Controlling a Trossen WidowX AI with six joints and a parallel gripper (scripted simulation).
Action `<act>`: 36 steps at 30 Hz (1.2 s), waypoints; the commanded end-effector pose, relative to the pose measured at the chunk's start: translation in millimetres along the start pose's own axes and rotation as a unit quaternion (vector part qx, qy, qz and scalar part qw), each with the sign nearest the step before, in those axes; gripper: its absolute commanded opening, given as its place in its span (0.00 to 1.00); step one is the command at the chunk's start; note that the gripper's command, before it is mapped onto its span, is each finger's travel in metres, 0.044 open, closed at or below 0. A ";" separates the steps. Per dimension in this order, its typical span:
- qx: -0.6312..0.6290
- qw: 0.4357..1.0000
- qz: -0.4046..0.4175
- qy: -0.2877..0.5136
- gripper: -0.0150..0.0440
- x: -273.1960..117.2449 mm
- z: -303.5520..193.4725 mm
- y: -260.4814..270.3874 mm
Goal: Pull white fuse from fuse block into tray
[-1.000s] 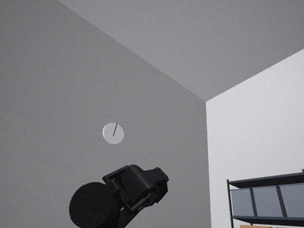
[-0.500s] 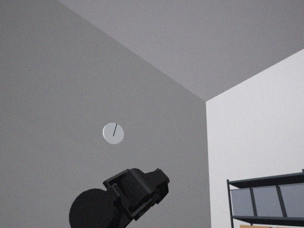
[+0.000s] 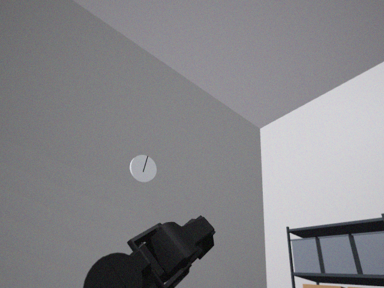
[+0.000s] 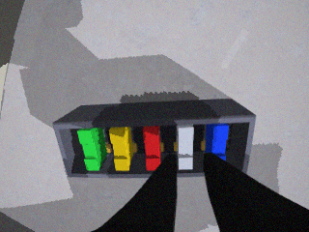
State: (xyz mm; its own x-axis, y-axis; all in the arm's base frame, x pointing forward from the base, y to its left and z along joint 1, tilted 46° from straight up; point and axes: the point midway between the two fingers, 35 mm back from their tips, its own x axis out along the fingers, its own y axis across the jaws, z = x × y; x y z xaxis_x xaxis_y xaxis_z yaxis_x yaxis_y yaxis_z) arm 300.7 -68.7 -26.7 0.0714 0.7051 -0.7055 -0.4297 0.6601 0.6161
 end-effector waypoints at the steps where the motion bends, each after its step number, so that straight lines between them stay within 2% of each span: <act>1: 0.003 1.000 0.001 -0.002 0.38 4.3 -0.1 0.5; 34: 0.003 1.000 0.002 -0.002 0.38 18.6 -0.5 0.7; 36: 0.000 1.000 0.001 0.000 0.36 17.6 -1.0 0.5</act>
State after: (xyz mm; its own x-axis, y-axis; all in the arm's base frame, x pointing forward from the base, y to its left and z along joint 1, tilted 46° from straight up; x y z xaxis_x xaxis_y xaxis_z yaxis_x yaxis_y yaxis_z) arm 300.8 -56.1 -39.3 0.0706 0.7062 -0.7045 -0.4291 0.6590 0.6177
